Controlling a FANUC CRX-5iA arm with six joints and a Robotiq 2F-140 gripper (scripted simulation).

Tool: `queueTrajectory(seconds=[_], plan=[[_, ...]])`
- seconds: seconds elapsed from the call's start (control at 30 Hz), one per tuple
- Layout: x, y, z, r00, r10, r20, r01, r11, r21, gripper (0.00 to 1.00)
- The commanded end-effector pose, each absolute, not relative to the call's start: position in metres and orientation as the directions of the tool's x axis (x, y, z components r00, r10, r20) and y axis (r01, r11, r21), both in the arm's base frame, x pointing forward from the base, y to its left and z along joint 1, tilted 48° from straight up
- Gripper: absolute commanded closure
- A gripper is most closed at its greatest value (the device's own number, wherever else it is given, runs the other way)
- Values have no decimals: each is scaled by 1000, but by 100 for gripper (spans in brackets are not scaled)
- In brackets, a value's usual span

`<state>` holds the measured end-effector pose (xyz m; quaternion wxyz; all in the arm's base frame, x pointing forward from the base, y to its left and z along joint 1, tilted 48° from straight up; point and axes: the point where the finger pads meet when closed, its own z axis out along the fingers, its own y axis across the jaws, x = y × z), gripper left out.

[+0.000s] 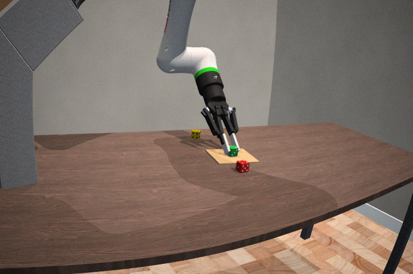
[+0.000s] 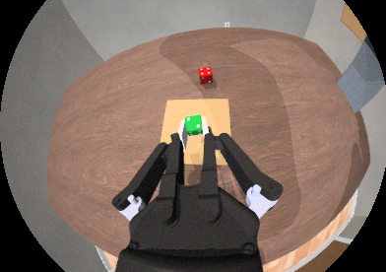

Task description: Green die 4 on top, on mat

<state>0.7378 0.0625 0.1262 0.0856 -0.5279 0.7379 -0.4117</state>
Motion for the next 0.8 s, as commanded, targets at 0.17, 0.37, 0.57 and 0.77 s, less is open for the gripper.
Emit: queueTrajectory(seconds=[0.17,0.37,0.57,0.77], plan=[[738,62,126,-428,-850,308,-708,104,-698,76],[738,62,126,-428,-850,308,-708,104,-698,76],[737,62,127,-428,-850,308,-708,104,-698,76],[728,59,136,-428,-850,308,-708,104,-698,76]])
